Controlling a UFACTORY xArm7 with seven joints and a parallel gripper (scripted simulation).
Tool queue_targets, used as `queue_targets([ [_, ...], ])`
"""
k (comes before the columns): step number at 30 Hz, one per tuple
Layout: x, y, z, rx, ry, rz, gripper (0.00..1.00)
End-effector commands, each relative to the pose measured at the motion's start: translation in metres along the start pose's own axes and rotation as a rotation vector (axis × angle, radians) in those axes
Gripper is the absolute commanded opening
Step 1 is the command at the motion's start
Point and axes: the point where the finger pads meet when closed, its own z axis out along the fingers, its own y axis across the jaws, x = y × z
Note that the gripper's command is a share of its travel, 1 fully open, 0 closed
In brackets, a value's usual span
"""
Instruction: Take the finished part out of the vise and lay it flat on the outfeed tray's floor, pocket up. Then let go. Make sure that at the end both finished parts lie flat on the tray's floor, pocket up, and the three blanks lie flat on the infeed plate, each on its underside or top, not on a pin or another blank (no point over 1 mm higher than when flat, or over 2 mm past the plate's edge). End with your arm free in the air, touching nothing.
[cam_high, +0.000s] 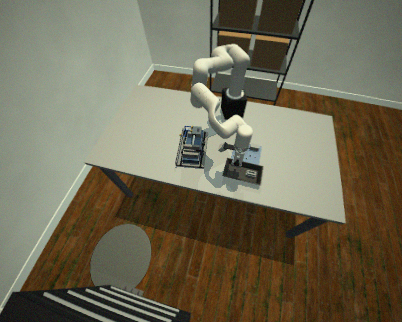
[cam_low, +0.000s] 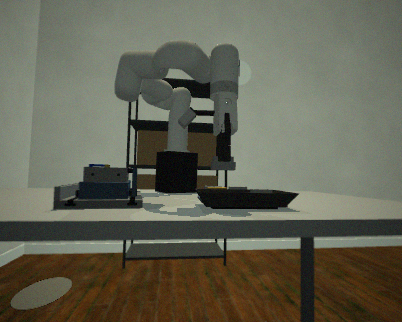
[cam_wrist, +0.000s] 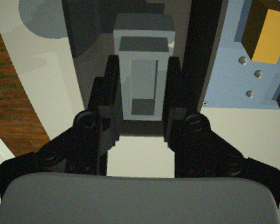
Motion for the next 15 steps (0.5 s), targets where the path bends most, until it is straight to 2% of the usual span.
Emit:
queue_targets([
  [1,-0.001,-0.001,0.004,0.004,-0.002,0.000,0.00],
  [15,0.000,-0.002,0.030,0.004,-0.002,0.000,0.00],
])
